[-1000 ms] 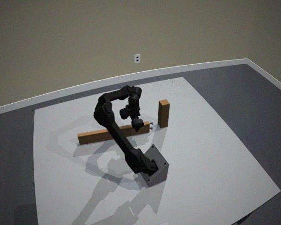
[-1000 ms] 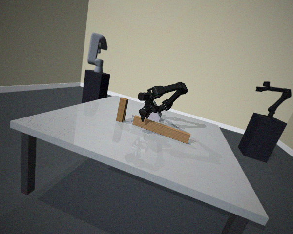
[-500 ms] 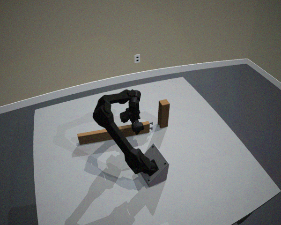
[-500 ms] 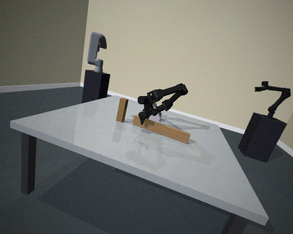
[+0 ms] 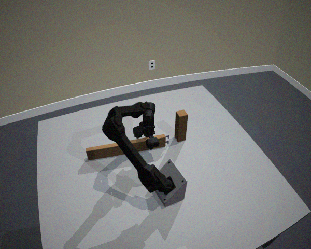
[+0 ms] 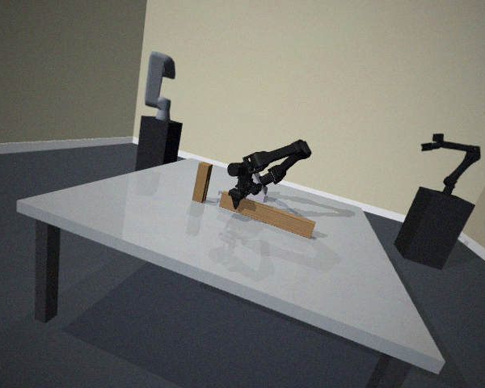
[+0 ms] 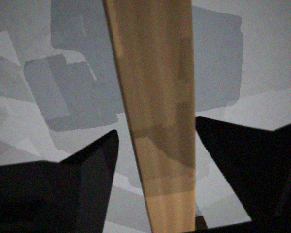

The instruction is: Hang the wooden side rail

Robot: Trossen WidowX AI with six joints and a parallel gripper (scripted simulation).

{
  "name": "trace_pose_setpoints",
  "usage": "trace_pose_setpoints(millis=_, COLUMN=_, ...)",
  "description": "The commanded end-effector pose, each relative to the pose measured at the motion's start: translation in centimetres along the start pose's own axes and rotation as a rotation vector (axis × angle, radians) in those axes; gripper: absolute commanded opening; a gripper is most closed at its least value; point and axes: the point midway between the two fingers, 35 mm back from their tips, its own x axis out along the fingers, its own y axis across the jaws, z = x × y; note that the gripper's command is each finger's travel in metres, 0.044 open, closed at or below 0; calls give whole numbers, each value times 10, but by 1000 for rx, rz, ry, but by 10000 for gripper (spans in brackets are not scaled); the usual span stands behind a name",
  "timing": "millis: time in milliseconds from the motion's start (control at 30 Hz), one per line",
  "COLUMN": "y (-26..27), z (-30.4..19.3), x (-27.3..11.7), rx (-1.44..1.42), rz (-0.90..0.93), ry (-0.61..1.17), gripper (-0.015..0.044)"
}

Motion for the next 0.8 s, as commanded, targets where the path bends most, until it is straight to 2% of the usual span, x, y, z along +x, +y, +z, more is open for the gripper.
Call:
trace_pose_setpoints(millis=0, y=0, z=0, x=1, rx=4, rz=-1, ry=-3, gripper=230)
trace_pose_setpoints(millis=133, y=0, z=0, x=1, rx=4, rz=-1, ry=-3, gripper=125)
trace_pose_setpoints(millis=333, y=0, z=0, x=1, rx=4, rz=-1, ry=-3, gripper=85)
trace_pose_setpoints(millis=433, y=0, z=0, x=1, rx=4, rz=-1, ry=-3, gripper=6)
trace_pose_setpoints(millis=767, y=0, z=0, x=0, rx=-12, rz=-1, ry=-3, gripper=0)
